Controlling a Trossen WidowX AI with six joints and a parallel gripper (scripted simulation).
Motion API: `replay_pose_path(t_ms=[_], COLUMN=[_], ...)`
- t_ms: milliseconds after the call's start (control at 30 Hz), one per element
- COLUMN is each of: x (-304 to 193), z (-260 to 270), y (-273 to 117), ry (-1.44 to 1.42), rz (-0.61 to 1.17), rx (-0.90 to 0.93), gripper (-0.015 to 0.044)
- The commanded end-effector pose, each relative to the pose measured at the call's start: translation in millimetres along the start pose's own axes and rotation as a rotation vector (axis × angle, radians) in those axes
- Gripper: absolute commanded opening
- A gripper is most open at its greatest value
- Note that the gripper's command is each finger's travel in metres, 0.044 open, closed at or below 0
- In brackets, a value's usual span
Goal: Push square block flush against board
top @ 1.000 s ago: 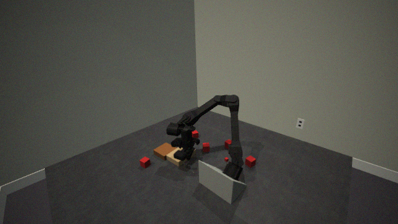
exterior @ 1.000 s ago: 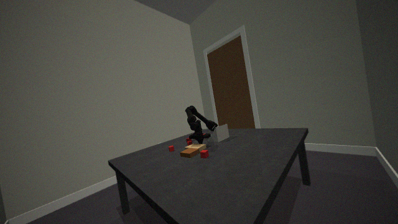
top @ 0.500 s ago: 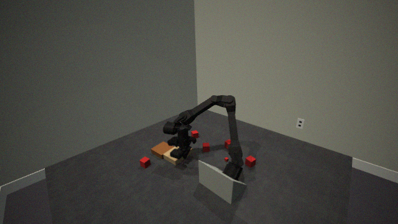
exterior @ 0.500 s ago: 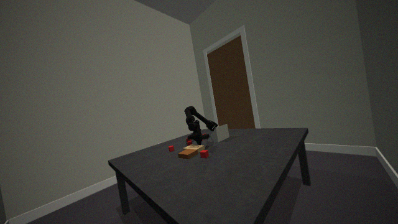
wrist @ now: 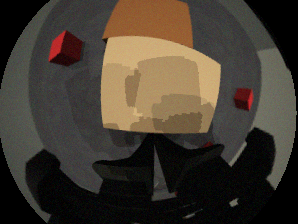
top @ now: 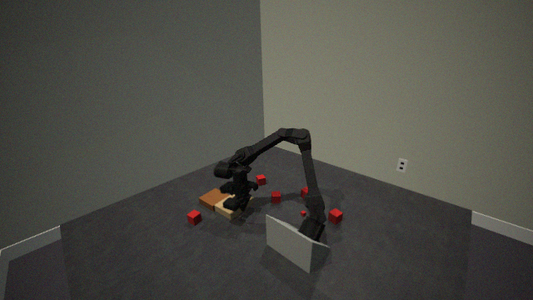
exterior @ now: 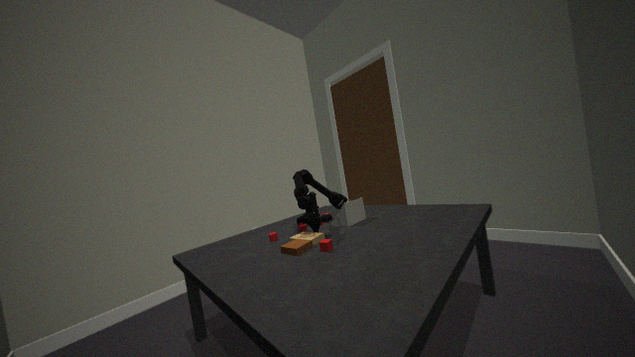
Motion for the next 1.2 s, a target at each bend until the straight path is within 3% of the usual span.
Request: replay_pose_path(t_ms=[0, 1167], x=[6.3, 56.2], z=[-0.7, 1.5], y=[2.4, 6.7], ry=[-0.002, 0.000], rz=[0.003, 0.001], rx=[-0.002, -0.002], gripper=[0.0000, 0.0000])
Point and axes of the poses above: the point midway between the two fingers, 35 mm back from their tips, its own y axis out along the fingers, its own z axis across the jaws, x = y × z, the point moved 2 cm from there along -y, back along the fingers, and after that the axes turned 1 degree about y, right-handed, at the moved point
